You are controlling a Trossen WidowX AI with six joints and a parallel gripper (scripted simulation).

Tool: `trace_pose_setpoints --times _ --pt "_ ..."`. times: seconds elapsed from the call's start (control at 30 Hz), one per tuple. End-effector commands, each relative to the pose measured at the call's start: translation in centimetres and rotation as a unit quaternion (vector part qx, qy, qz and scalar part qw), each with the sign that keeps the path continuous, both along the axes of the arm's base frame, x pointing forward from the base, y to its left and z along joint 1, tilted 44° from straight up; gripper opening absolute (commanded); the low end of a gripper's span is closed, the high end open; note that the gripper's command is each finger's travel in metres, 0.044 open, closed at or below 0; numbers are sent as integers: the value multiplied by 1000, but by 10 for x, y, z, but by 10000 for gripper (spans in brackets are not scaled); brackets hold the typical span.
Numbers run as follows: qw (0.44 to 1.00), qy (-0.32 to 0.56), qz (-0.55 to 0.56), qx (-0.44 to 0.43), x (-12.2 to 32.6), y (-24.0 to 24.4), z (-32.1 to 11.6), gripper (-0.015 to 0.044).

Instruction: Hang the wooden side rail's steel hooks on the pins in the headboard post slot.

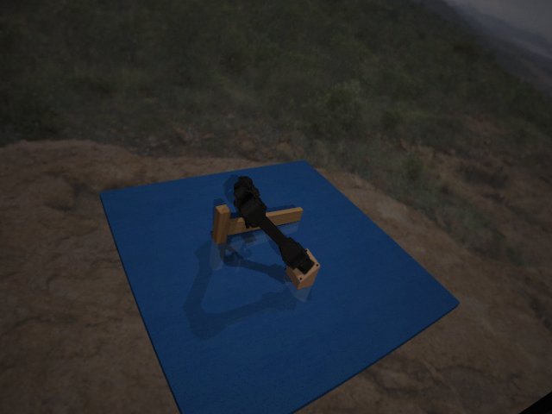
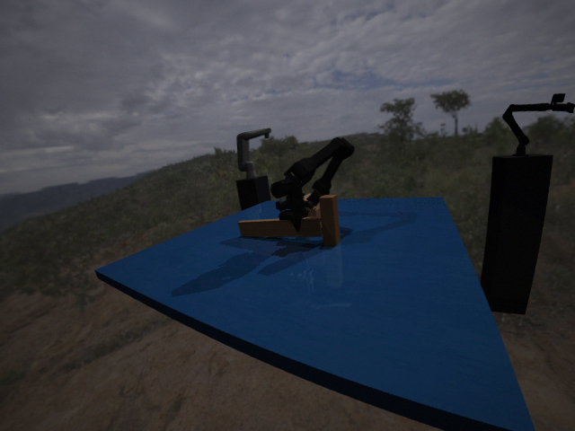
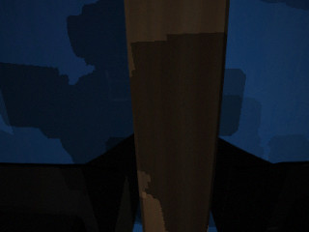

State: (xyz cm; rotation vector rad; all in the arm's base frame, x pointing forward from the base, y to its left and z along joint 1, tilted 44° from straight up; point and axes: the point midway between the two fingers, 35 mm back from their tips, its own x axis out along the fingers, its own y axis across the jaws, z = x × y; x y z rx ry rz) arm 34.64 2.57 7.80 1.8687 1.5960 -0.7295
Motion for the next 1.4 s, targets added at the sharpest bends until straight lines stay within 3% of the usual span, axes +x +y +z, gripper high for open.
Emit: trace_pose_setpoints --times 0.0,1.37 --pt "1000 -2 -4 1 1 -1 2 0" --pt "1000 -2 -4 1 1 2 6 0"
